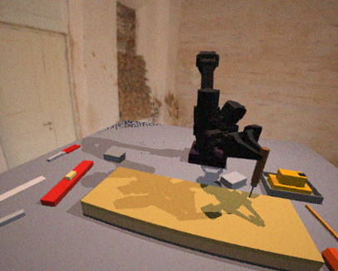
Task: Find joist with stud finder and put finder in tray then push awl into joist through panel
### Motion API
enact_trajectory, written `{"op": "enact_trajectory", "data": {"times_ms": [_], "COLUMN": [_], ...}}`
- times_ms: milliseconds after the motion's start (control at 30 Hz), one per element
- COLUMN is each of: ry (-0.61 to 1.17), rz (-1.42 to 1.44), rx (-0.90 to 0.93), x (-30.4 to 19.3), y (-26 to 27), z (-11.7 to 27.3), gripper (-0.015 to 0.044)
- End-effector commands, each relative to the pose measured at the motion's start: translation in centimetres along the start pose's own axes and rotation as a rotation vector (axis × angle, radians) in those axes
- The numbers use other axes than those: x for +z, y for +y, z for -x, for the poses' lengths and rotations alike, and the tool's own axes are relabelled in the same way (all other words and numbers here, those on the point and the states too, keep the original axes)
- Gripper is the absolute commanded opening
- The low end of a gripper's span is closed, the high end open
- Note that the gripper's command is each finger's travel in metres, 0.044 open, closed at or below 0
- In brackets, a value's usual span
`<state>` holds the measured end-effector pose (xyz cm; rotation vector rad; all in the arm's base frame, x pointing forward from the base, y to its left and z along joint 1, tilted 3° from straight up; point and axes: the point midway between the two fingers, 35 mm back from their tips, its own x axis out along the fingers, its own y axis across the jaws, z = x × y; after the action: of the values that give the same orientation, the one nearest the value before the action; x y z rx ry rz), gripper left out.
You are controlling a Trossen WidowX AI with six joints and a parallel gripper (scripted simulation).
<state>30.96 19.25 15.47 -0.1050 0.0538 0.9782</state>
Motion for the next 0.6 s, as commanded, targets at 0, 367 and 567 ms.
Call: {"op": "enact_trajectory", "data": {"times_ms": [0,367,567], "ry": [-0.005,-0.005,-0.005], "rz": [0.0,0.0,0.0], "rx": [0.004,0.004,0.004], "x": [-0.07,-0.61,-0.9], "y": [0.04,0.04,0.04], "z": [-0.02,-0.08,-0.1], "gripper": [0.0,0.0,0.0]}}
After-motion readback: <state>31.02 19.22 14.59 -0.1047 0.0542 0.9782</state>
